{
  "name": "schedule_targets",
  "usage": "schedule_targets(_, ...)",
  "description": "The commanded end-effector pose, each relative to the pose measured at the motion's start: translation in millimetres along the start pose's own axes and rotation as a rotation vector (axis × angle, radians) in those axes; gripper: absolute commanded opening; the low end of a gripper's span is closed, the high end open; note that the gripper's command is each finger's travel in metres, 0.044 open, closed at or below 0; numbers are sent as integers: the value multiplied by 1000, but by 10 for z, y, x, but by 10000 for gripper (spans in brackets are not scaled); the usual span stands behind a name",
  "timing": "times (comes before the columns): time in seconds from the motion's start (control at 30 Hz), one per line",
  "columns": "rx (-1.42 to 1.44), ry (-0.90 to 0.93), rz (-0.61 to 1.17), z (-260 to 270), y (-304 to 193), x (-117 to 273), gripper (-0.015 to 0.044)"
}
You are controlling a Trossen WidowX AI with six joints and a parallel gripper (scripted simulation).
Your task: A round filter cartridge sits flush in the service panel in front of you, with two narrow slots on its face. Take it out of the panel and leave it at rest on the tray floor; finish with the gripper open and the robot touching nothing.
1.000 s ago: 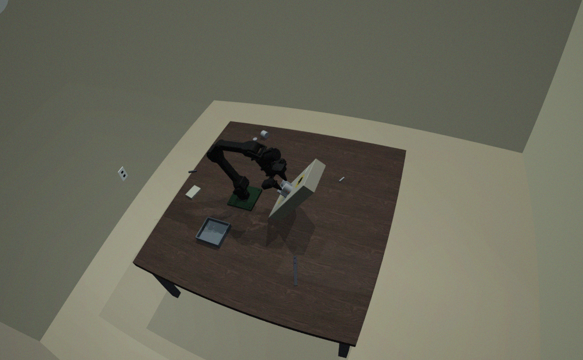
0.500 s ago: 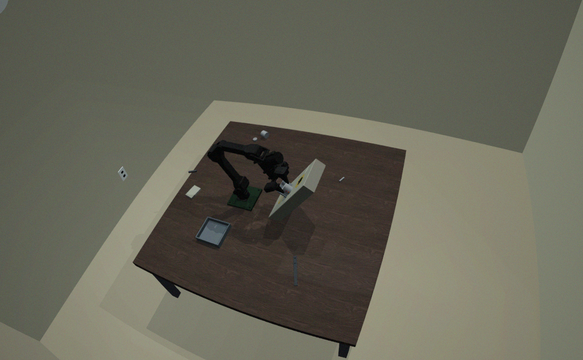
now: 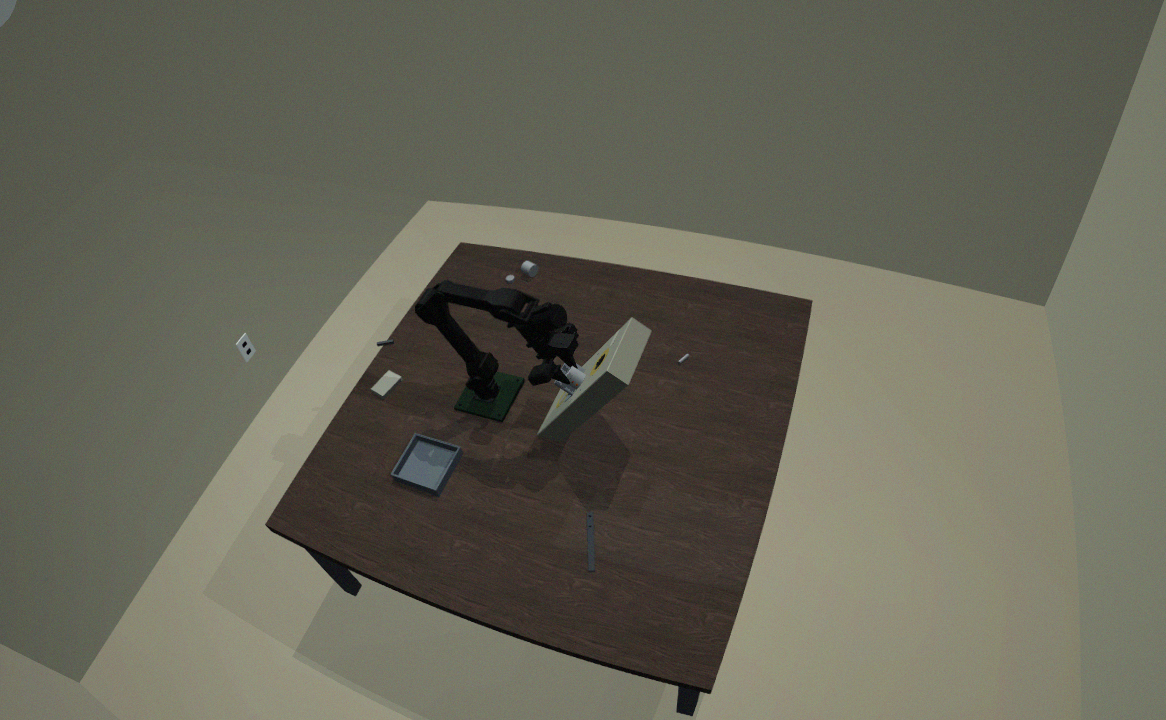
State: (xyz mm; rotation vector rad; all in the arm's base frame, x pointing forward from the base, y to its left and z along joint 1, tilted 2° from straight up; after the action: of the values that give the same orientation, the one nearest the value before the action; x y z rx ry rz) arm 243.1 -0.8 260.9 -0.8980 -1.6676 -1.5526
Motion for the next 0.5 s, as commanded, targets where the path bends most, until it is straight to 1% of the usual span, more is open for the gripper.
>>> schedule_targets(0.0, 0, -2, -1, -3, 1, 3, 133)
schedule_targets(0.17, 0, -1, -1, -4, 71, 35, 2)
schedule_targets(0.37, 0, 0, -1, -7, 211, 105, 0)
schedule_targets(0.47, 0, 0, -1, -7, 235, 209, 0)
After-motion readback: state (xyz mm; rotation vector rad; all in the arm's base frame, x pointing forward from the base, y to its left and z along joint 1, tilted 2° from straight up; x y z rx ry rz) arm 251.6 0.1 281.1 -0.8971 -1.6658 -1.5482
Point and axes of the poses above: the point midway between the two fingers, 35 mm back from their tips, its own x axis back along the fingers, its own z axis across the jaws, y = z × x, the point moved 6 cm from there along x, back along the fingers, and after that the axes turned 2 degrees about x, right-handed, at the moved point
